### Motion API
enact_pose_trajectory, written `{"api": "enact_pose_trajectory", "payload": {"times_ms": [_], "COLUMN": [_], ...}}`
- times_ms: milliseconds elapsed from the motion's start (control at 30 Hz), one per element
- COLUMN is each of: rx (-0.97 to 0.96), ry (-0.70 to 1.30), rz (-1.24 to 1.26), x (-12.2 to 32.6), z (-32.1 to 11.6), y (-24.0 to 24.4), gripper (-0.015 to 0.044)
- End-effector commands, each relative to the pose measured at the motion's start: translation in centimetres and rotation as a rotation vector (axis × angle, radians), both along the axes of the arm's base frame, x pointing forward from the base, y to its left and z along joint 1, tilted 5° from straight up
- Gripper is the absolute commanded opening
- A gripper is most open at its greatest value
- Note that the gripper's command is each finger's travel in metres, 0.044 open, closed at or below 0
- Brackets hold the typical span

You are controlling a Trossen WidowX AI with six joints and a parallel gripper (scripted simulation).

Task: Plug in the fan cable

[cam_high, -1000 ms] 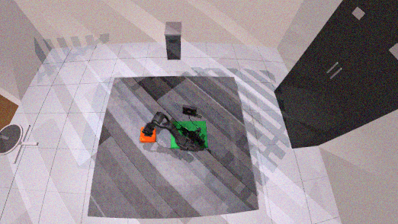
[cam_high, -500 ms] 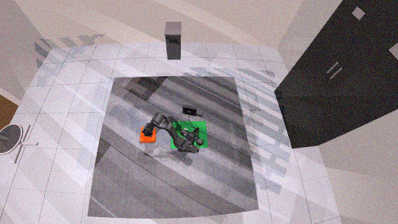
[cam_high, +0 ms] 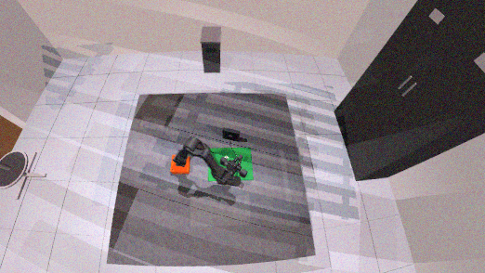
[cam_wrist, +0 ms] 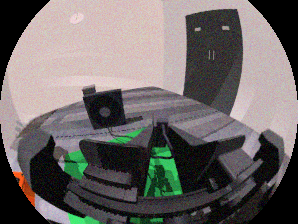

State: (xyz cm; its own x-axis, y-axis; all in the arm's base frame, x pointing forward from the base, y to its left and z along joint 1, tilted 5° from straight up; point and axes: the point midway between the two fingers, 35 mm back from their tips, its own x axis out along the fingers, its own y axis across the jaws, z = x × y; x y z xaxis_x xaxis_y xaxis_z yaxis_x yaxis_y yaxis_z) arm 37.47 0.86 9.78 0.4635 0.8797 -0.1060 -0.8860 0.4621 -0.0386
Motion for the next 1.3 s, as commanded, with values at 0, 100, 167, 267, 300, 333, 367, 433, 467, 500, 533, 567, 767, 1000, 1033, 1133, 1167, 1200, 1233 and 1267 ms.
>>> {"api": "enact_pose_trajectory", "payload": {"times_ms": [0,100,167,267,300,333,367,433,467,500,533,567,767,1000,1033,1133,1167,1200,1233,1267], "rx": [-0.001,-0.001,-0.001,-0.001,-0.001,-0.001,-0.001,-0.001,0.0,0.0,0.0,0.0,0.0,-0.001,-0.001,-0.001,-0.001,-0.001,-0.001,-0.001], "ry": [-0.005,-0.005,-0.005,-0.004,-0.003,-0.003,-0.002,-0.001,-0.001,-0.001,-0.001,-0.001,-0.001,0.0,0.0,0.0,0.0,0.0,0.0,0.0], "rz": [0.0,0.0,0.0,0.0,0.0,0.0,0.0,0.0,0.0,0.0,0.0,0.0,0.0,0.0,0.0,0.0,0.0,0.0,0.0,0.0], "x": [0.0,0.0,0.0,0.0,-0.1,-0.1,-0.1,-0.1,-0.1,-0.1,-0.1,-0.1,-0.2,-0.2,-0.2,-0.3,-0.3,-0.3,-0.3,-0.3], "z": [0.2,0.2,0.2,0.0,-0.1,-0.1,-0.2,-0.4,-0.5,-0.6,-0.7,-0.7,-1.2,-1.8,-1.8,-2.1,-2.2,-2.2,-2.3,-2.4], "y": [0.0,0.0,0.0,-0.1,-0.1,-0.1,-0.1,-0.1,-0.1,-0.2,-0.2,-0.2,-0.3,-0.4,-0.4,-0.4,-0.4,-0.5,-0.5,-0.5], "gripper": [0.0,0.0,0.0,0.0,0.0,0.0,0.0,0.0,0.0,0.0,0.0,0.0,0.0,0.0,0.0,0.0,0.0,0.0,0.0,0.0]}}
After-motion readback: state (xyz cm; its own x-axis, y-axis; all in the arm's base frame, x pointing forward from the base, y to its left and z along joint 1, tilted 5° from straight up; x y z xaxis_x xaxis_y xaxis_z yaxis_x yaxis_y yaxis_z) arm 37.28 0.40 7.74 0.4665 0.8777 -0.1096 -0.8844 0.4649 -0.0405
